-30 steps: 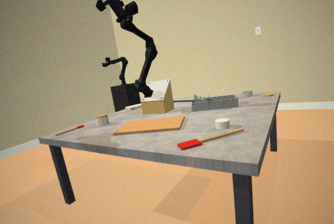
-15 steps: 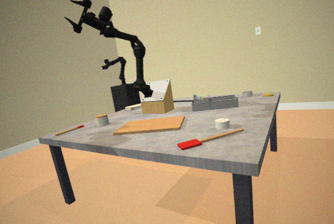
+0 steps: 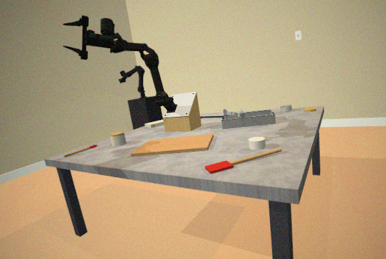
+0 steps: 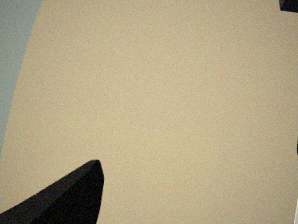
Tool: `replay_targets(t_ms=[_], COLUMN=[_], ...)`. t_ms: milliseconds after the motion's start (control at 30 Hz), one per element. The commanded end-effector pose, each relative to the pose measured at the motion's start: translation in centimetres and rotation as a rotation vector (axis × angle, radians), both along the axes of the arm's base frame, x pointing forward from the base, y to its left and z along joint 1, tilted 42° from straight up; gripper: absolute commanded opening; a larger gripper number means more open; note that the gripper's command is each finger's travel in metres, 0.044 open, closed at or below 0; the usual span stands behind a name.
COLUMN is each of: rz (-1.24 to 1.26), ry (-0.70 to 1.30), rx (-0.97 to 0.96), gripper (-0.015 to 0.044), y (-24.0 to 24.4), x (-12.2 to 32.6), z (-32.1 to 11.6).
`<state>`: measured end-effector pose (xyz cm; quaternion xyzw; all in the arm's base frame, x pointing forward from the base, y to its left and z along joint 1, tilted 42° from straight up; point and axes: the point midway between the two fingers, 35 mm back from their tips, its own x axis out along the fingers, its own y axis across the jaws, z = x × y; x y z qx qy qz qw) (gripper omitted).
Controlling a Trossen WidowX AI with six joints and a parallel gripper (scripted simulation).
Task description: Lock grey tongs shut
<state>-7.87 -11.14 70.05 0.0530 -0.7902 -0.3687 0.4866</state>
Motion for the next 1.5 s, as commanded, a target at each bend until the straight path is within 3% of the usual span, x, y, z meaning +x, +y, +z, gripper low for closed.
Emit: replay_targets(t_ms=[0,500,700,1067,1467], rz=[0.054,0.274,0.39,0.618,0.834], ry=[0.01,0.082,0.124,0.282,0.528], rx=[0.091,0.294,0.419,0.737,1.06], gripper=[0.044,0.044,0.044,0.044,0.044], y=[-4.1,-13.0,-17.1,-23.3,-22.4], x=[0.9,6.9,11.3,24.2,39.4], z=[-1.0,-4.1,-6.8,-15.1,-26.7])
